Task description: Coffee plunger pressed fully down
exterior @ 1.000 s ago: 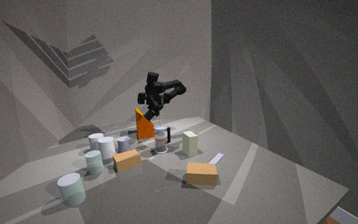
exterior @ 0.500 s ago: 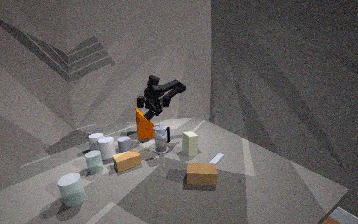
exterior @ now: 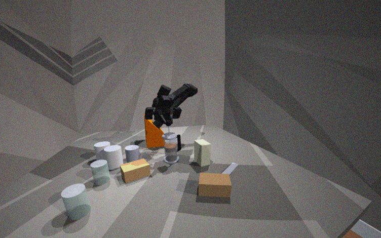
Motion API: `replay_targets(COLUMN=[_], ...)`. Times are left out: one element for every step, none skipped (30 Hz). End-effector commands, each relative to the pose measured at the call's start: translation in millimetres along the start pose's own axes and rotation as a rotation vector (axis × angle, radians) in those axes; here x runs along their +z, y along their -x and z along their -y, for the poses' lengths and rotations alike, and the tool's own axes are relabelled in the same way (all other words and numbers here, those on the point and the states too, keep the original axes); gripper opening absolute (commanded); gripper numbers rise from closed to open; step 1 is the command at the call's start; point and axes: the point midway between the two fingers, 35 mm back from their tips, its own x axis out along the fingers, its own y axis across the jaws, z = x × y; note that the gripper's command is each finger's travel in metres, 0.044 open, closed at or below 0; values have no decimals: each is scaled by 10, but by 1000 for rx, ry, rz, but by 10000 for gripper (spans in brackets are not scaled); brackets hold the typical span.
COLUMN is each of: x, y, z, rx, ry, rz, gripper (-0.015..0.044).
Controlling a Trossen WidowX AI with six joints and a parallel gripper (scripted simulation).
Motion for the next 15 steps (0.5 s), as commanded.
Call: replay_targets(x=[-243,-255,-265,-276,-285,-293,-299,-303,-304,-303,-300,-295,-291,-285,-280], y=[-59,-71,-83,-96,-109,-123,-136,-150,-167,-181,-193,-203,-212,-222,-230], z=[-14,-15,-17,-20,-22,-25,-27,-29,-30,-30,-30,-28,-26,-24,-21], rx=[6,6,7,8,9,10,11,12,14,14,15,15,15,15,16], ry=[-54,-55,-55,-56,-56,-57,-58,-58,-59,-59,-59,-60,-60,-60,-60], rz=[-40,-38,-37,-35,-33,-31,-30,-28,-27,-25,-25,-24,-24,-24,-24], gripper=[125,125,125,125,125,125,125,125,125,125,125,125,125,125,125])
